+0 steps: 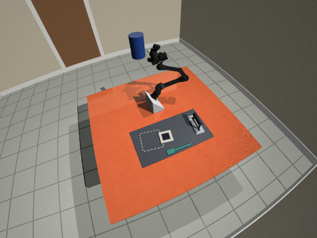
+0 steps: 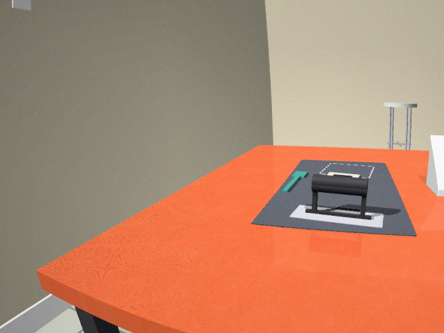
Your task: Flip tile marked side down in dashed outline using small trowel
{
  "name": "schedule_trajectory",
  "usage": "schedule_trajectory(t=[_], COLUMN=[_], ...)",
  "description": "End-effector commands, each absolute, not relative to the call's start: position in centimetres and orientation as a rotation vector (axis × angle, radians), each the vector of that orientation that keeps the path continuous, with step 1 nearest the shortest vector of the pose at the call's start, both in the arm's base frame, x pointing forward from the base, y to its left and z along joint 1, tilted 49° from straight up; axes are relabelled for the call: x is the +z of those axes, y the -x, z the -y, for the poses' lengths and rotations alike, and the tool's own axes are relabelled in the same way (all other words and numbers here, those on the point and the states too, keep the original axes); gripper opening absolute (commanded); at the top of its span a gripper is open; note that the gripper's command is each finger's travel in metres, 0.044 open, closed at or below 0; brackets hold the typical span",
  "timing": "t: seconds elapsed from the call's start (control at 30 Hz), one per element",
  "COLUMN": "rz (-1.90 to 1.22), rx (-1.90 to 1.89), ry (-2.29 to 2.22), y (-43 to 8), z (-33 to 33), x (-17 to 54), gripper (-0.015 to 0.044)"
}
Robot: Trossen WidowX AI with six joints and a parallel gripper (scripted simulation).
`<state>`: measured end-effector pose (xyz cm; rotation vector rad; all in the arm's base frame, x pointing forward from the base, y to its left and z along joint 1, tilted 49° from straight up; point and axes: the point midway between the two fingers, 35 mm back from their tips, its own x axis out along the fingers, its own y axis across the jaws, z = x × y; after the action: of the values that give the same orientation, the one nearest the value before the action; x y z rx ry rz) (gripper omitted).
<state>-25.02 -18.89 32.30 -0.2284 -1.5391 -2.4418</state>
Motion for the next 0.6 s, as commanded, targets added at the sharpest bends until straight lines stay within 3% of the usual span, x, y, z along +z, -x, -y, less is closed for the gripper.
schedule_trajectory(t=[0.0,0.3,0.43,0.57], rz=[1.539,1.539,1.539,1.539], rx=[-2.442,-2.442,-2.442,-2.442], ry=[0.228,0.228,0.228,0.228], y=[25.02,25.02,25.02,25.02], z=[18.89,18.89,18.89,18.89], x=[32.3,32.3,32.3,32.3], gripper=[0.0,0.0,0.01,0.01])
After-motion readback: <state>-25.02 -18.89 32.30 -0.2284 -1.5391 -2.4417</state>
